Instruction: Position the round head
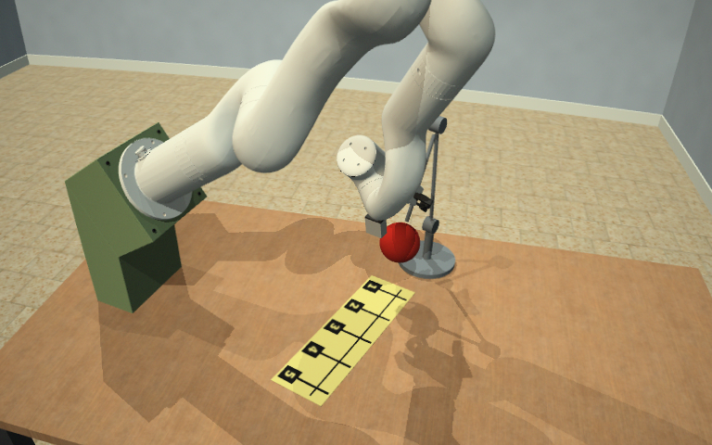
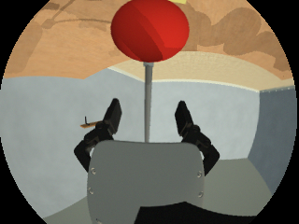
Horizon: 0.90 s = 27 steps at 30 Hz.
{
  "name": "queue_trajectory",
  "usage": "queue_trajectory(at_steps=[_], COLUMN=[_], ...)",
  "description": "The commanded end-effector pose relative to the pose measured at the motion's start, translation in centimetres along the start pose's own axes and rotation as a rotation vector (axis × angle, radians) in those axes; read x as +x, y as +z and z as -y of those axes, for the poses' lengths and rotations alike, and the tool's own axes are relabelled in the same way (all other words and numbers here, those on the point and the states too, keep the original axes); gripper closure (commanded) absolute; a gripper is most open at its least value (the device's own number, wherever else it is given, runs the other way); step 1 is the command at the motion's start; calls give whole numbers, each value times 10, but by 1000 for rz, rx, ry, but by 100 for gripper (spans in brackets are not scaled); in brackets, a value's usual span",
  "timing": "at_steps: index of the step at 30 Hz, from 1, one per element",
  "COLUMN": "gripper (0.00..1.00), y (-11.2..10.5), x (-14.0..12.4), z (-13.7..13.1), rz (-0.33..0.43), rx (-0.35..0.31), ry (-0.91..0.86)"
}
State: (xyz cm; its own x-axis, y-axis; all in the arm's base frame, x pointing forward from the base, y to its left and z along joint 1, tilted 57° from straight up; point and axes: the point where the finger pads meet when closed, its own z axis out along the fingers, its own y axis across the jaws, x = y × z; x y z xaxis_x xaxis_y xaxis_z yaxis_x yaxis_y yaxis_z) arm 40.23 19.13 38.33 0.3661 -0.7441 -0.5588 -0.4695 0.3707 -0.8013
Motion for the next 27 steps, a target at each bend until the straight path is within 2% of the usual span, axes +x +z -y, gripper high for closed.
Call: queue_trajectory(at_steps=[1,13,14,27], gripper=[0,0,100,100], y=[8,20,20,17], x=[-1,-2,-2,-2], z=[1,1,1,1], rz=[1,2,2,2], rx=[7,17,17,13], ry=[0,-1,-1,-1])
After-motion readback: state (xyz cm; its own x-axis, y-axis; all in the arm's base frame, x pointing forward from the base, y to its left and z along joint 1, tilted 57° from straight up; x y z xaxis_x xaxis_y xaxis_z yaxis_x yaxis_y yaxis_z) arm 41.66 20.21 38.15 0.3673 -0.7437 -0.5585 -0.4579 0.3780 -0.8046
